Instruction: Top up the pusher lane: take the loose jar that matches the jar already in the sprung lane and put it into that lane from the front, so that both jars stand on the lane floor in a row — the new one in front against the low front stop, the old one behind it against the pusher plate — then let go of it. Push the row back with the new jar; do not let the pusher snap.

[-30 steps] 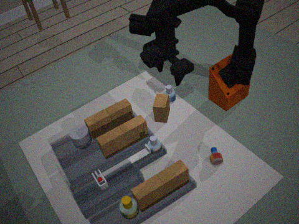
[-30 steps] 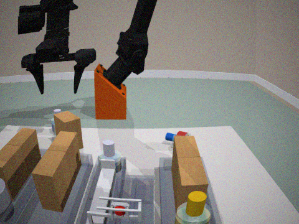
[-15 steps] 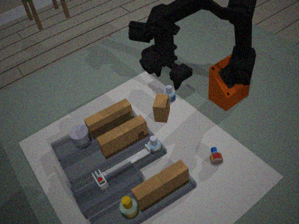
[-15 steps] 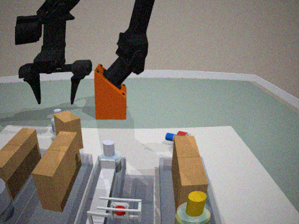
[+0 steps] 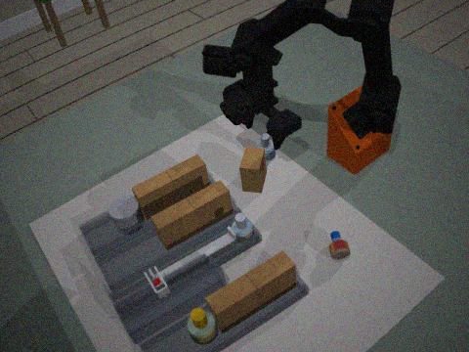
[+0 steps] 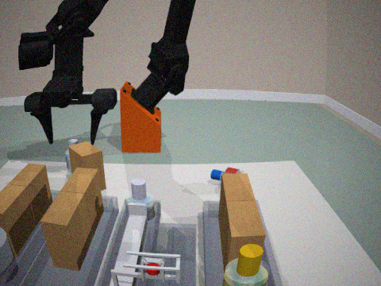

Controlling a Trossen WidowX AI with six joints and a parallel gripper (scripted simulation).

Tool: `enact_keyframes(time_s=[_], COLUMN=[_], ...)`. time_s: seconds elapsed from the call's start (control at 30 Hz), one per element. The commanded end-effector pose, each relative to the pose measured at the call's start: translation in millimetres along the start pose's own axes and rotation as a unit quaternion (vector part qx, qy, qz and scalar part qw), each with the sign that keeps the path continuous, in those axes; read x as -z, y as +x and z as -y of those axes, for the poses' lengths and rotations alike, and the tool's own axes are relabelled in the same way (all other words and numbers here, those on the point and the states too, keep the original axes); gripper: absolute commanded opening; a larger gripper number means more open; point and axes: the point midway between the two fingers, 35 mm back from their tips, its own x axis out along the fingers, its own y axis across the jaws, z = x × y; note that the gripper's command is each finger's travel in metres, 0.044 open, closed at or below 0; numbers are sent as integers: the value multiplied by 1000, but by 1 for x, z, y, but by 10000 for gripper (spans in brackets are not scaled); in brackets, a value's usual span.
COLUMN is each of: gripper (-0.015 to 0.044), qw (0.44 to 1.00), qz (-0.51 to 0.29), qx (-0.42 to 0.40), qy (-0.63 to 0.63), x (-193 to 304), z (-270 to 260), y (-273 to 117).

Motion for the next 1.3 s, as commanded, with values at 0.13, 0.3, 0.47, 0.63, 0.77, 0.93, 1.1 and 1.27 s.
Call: enact_keyframes(time_s=[0.13,0.3,0.47,0.63,0.77,0.93,1.1,1.27], gripper=[440,440,440,387,282,171,137,26], qw=[1000,1000,1000,1000,1000,1000,1000,1000], qz=[-2,-1,-1,-1,-1,-1,-1,-1], qx=[-7,-8,-8,-8,-8,-8,-8,-7], qy=[5,5,5,5,5,5,5,5], x=[2,2,2,3,3,3,3,2], z=[-3,-4,-4,-4,-4,-4,-4,-2], y=[16,23,31,32,32,32,32,22])
